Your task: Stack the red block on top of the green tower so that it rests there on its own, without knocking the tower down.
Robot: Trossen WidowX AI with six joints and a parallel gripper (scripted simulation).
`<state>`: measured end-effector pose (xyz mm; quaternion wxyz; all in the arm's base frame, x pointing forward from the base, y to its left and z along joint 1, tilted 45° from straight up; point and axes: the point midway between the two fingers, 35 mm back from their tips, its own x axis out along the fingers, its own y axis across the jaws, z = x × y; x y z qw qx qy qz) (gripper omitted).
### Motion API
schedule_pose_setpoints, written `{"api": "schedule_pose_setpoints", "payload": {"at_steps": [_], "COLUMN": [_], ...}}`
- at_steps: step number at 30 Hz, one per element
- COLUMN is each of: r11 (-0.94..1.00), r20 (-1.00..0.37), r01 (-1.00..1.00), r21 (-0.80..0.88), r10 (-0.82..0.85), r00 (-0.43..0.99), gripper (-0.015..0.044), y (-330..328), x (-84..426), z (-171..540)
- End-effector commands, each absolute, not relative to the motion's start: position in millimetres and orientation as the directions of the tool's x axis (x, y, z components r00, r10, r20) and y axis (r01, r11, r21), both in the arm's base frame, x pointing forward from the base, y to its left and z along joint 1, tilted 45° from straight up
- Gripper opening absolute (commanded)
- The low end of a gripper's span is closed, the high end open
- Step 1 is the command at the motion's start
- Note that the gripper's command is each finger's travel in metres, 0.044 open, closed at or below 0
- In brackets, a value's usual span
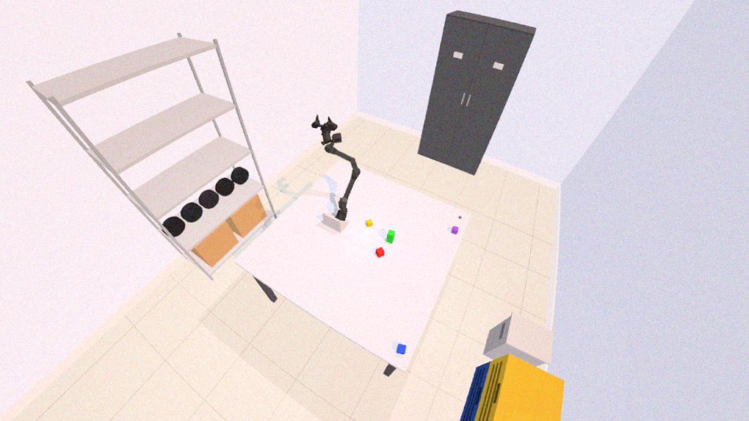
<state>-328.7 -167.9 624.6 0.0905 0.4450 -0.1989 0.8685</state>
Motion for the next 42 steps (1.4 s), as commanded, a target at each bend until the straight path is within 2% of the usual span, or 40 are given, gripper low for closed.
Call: {"api": "schedule_pose_setpoints", "payload": {"at_steps": [1, 9, 14, 24, 33, 42], "r11": [-0.919, -0.831, -0.747, -0.415, -0.025, 0.353], "r20": [0.766, 0.597, 0.502, 0.221, -0.052, -0.327], "r01": [-0.193, 0.144, 0.297, 0.640, 0.778, 0.768], "r21": [-0.345, -0.537, -0.595, -0.647, -0.628, -0.535], "r10": [-0.157, -0.495, -0.634, -0.905, -0.996, -0.924], "r00": [-0.623, -0.631, -0.588, -0.363, -0.074, 0.197], "gripper": [0.0440, 0.0440, 0.0440, 0.0440, 0.0440, 0.0440], "y": [-218.8, -336.1, -386.6, -500.6, -556.0, -561.0], "x": [-329.7, -307.3, -283.7, -184.4, -60.0, 70.8], "z": [610.6, 557.2, 528.5, 444.8, 366.2, 285.0]}}
